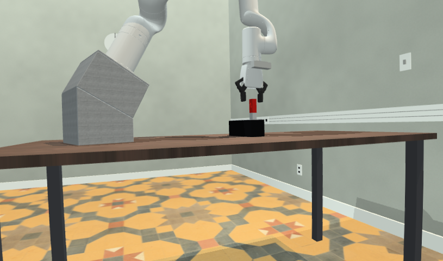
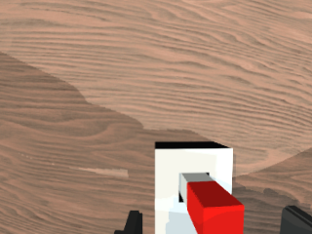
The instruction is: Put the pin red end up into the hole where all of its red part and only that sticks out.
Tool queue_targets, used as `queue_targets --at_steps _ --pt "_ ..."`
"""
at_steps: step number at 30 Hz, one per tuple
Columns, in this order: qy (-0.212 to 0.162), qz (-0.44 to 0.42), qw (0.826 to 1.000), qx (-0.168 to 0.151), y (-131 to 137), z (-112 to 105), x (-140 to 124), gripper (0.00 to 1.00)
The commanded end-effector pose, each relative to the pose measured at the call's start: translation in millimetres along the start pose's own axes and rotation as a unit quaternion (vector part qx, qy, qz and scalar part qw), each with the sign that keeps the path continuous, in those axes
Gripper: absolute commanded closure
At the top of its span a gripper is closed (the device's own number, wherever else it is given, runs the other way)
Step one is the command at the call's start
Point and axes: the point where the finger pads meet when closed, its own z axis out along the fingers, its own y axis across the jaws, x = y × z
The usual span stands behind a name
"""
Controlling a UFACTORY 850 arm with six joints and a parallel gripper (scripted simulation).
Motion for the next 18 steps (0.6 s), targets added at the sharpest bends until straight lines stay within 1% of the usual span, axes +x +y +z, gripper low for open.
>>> queue_targets --at_steps 1,14,15,18 --pt "0.0 -0.001 1.0 0.001 -1 -9 0 0.0" --pt "0.0 -0.001 1.0 0.001 -1 -9 0 0.0" --pt "0.0 0.0 1.0 0.001 -1 -21 0 0.0" --pt "0.0 0.0 1.0 0.001 -1 -21 0 0.0"
